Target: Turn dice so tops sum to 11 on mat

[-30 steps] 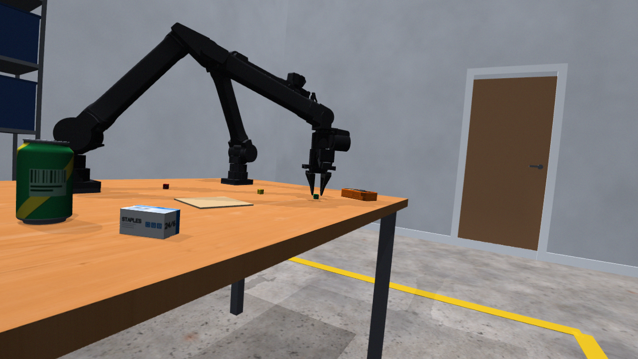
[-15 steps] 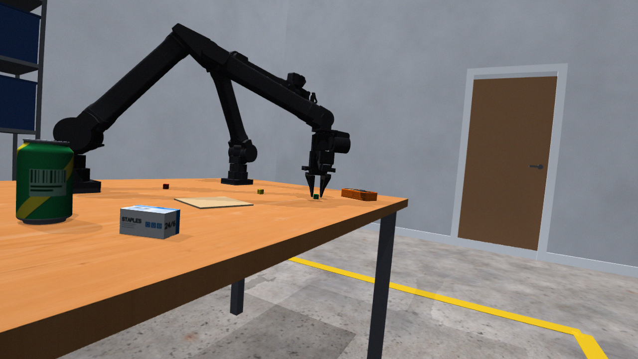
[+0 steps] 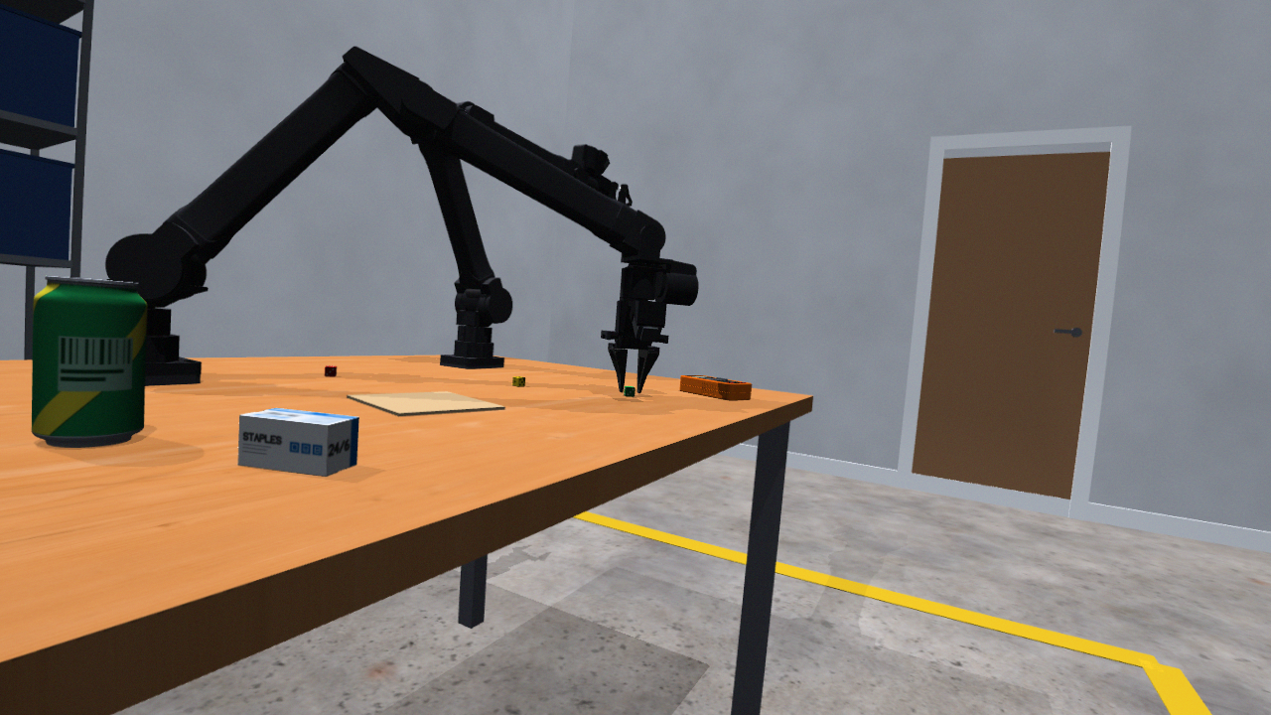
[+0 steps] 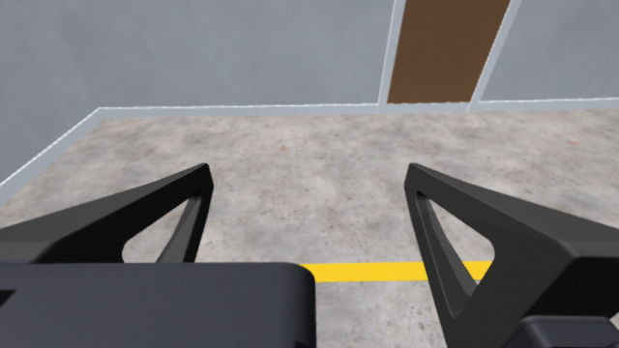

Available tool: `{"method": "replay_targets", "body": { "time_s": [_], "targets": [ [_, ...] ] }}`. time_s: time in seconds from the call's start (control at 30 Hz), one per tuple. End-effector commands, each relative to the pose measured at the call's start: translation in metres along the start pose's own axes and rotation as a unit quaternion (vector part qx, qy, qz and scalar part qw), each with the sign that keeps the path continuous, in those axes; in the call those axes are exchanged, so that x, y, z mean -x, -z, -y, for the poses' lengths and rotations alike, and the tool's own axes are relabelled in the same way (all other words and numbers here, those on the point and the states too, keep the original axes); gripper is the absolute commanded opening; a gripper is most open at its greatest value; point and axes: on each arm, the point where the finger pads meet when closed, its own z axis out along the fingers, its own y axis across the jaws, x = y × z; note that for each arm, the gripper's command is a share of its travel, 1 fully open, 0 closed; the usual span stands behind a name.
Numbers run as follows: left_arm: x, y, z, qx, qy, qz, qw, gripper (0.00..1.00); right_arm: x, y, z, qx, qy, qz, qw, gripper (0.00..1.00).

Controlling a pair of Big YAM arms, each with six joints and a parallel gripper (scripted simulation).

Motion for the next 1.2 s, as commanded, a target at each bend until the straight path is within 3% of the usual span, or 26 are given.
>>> {"method": "replay_targets", "body": {
  "time_s": [0.0, 0.43, 0.47, 1.17],
  "targets": [
    [0.0369, -0.0067, -0.0066, 0.007, 0.006, 0.035, 0.999, 1.0, 0.0082, -0.0138, 0.0003, -0.008, -0.004, 0.002, 1.0, 0.3],
    [0.0369, -0.0067, -0.0066, 0.007, 0.006, 0.035, 0.999, 1.0, 0.0082, -0.0138, 0.0003, -0.008, -0.004, 0.002, 1.0, 0.3],
    [0.0369, -0.0067, -0.0066, 0.007, 0.006, 0.035, 0.999, 1.0, 0.0082, -0.0138, 0.0003, -0.008, -0.004, 0.002, 1.0, 0.11],
    [0.0369, -0.0067, -0.0066, 0.007, 0.006, 0.035, 0.999, 1.0, 0.0082, -0.0138, 0.0003, -0.008, -0.004, 0.002, 1.0, 0.11]
  ]
}}
